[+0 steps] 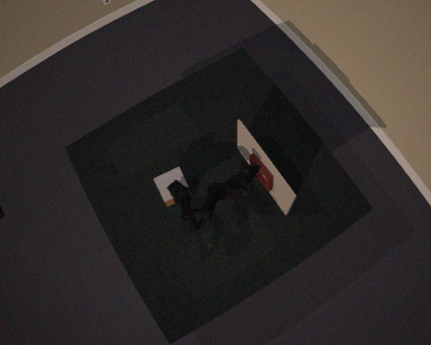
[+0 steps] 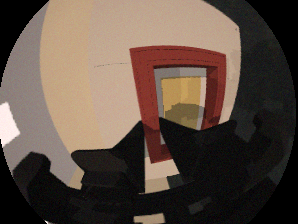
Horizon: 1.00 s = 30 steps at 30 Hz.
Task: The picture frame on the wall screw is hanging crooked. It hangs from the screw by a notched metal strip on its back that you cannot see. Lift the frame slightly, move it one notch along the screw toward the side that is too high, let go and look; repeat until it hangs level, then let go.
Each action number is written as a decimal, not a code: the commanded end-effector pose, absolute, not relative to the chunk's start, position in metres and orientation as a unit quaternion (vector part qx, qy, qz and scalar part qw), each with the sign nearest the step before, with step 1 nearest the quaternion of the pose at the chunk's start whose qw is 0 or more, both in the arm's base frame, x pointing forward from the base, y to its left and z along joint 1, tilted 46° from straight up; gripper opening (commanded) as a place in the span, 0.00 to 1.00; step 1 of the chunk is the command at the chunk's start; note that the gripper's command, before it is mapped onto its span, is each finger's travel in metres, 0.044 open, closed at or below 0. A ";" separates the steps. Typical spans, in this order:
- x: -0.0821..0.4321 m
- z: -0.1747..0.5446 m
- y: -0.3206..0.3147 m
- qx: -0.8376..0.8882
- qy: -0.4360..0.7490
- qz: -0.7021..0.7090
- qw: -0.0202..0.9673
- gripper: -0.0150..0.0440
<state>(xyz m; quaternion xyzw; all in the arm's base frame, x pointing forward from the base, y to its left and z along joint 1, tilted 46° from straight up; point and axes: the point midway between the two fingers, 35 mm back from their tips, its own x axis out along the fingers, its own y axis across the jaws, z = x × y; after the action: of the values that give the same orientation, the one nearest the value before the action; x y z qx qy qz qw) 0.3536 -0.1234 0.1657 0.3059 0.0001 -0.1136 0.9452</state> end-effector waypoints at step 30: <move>0.354 0.166 -0.124 0.307 -0.003 -0.107 0.946 0.25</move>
<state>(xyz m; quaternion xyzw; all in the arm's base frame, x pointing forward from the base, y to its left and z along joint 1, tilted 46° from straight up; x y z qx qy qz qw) 0.3531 -0.1257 0.1651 0.3058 -0.0015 -0.1142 0.9452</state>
